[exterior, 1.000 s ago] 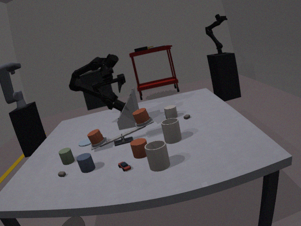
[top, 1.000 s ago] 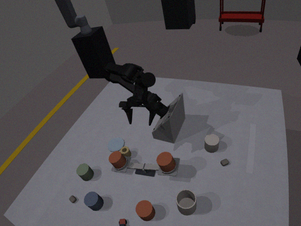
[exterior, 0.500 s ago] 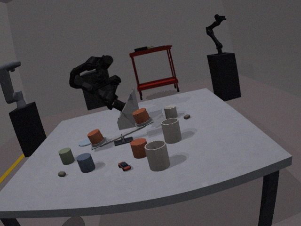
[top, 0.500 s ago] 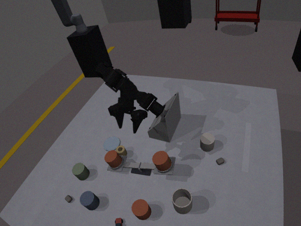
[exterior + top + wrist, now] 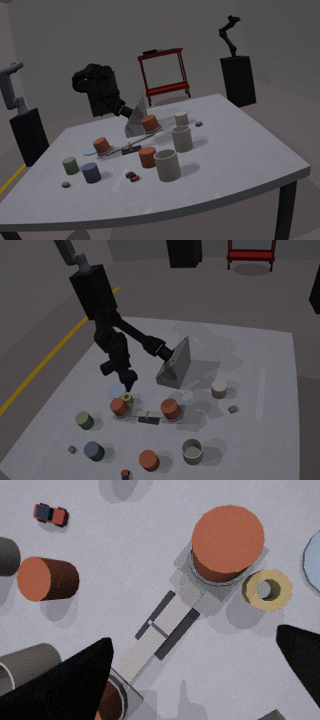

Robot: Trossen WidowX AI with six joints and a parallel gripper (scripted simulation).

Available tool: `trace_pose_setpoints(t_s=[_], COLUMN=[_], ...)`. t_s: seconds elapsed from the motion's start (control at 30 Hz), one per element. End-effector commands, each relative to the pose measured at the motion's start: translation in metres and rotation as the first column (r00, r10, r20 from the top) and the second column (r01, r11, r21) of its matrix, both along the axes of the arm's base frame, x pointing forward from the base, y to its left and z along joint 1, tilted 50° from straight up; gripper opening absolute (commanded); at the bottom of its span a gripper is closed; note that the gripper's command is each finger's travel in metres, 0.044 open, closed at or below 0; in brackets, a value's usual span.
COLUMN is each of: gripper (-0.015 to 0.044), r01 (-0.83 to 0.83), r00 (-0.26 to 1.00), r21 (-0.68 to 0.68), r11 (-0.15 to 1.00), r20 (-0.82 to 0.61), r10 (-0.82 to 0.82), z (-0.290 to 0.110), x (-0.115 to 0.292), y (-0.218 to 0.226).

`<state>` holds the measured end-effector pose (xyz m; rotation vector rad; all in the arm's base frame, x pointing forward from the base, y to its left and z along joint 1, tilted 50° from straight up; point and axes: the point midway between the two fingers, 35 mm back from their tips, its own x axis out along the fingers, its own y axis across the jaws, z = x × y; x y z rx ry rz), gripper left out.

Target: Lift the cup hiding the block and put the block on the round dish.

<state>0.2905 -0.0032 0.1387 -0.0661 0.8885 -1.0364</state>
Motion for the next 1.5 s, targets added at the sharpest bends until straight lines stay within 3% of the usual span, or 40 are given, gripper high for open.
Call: trace_pose_setpoints(t_s=[0.0,0.3,0.63,1.47], gripper=[0.0440,0.0440,0.0440,0.0440], r01=[0.130,0.388,0.628,0.642], r00=[0.990,0.903,0.711,0.694], r21=[0.027,0.090,0.168,0.174], r11=[0.991,0.917,0.760,0.747], r20=[0.049,0.163,0.274,0.281], r10=[-0.131,-0.398,-0.648,-0.662], z=[-0.001,0.000,-0.001,-0.021], x=[0.009,0.023,0.032,0.028], y=[-0.016,-0.054,-0.102,-0.129])
